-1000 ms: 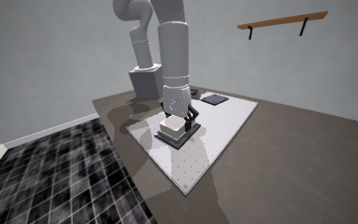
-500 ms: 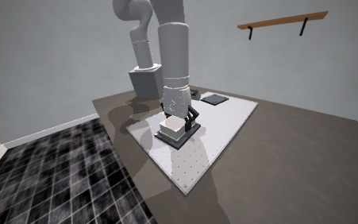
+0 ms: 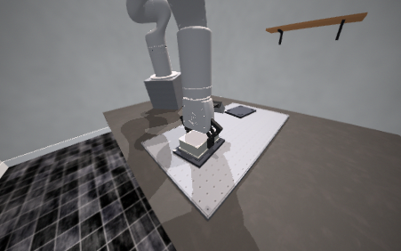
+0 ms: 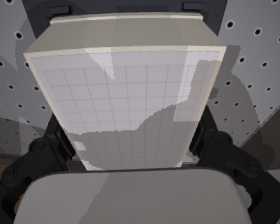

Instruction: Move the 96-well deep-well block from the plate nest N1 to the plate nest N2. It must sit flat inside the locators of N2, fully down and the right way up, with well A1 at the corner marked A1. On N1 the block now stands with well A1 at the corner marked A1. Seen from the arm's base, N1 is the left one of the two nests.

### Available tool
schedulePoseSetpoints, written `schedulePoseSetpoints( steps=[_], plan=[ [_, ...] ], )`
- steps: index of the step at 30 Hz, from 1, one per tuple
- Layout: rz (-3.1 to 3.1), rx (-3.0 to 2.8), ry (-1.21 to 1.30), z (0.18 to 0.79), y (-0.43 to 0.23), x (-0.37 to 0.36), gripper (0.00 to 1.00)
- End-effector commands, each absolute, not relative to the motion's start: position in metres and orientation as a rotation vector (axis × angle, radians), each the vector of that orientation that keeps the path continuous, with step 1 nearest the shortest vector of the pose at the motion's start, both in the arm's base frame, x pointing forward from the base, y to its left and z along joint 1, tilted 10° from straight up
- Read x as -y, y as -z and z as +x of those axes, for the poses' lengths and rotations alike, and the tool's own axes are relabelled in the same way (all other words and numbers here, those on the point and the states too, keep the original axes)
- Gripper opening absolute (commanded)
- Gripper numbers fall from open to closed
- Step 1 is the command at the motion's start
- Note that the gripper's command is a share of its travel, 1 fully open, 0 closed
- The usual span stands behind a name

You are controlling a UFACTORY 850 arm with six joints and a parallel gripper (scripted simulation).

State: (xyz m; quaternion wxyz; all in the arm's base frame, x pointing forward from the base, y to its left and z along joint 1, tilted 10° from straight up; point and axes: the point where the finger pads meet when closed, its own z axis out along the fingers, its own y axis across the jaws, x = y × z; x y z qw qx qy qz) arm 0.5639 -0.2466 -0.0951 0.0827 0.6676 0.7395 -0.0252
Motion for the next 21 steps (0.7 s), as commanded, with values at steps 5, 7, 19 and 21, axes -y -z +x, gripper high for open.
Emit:
schedulePoseSetpoints(
  steps=[5,7,19,21],
  plan=[
    [1.992,-2.207,0.074,0.5649,0.0956,0.247,0.0],
    [1.992,-2.207,0.074,0.5649,0.0958,0.247,0.0],
    [1.992,-2.207,0.074,0.565,0.0962,0.2471,1.0],
    [1.992,-2.207,0.074,0.565,0.0962,0.2471,1.0]
  ],
)
